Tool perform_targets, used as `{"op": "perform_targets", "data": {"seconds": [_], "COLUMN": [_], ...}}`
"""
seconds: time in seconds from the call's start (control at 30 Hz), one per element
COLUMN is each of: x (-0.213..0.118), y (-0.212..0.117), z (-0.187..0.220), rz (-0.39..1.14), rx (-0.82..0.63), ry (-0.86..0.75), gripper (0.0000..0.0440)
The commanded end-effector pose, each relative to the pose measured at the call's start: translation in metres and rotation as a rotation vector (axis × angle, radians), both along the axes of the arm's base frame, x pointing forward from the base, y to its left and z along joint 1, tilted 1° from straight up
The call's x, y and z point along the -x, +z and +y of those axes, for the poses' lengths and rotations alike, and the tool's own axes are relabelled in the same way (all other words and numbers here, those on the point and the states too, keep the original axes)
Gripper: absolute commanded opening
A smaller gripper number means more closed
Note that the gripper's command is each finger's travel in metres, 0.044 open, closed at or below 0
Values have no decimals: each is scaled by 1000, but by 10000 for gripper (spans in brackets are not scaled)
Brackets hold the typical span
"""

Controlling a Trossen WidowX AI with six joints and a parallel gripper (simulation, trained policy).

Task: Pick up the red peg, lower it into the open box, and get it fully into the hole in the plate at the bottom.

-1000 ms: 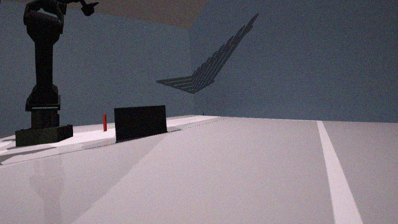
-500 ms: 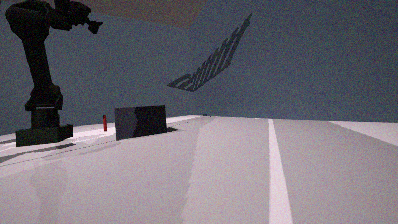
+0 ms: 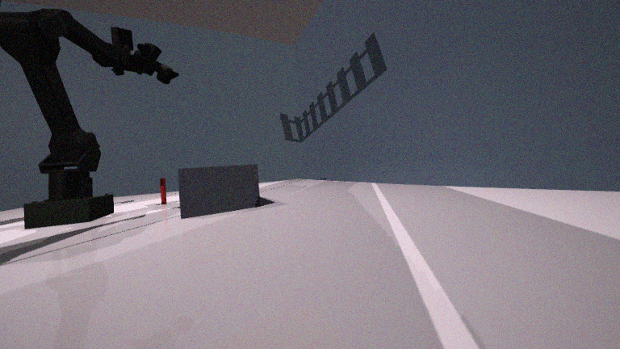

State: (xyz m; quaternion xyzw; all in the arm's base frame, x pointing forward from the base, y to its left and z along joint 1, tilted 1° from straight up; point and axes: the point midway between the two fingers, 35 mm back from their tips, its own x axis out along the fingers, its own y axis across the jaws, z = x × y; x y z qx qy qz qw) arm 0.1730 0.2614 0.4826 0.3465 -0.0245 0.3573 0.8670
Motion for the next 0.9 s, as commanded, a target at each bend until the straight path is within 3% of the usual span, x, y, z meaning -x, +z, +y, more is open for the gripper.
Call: {"op": "perform_targets", "data": {"seconds": [0.0, 0.43, 0.87], "x": [-24, -84, -91], "y": [-40, -167, -269], "z": [3, -31, -90], "rz": [65, 413, 841], "rx": [118, 403, 536], "ry": [-30, -143, -275], "gripper": [440, 440, 440]}}
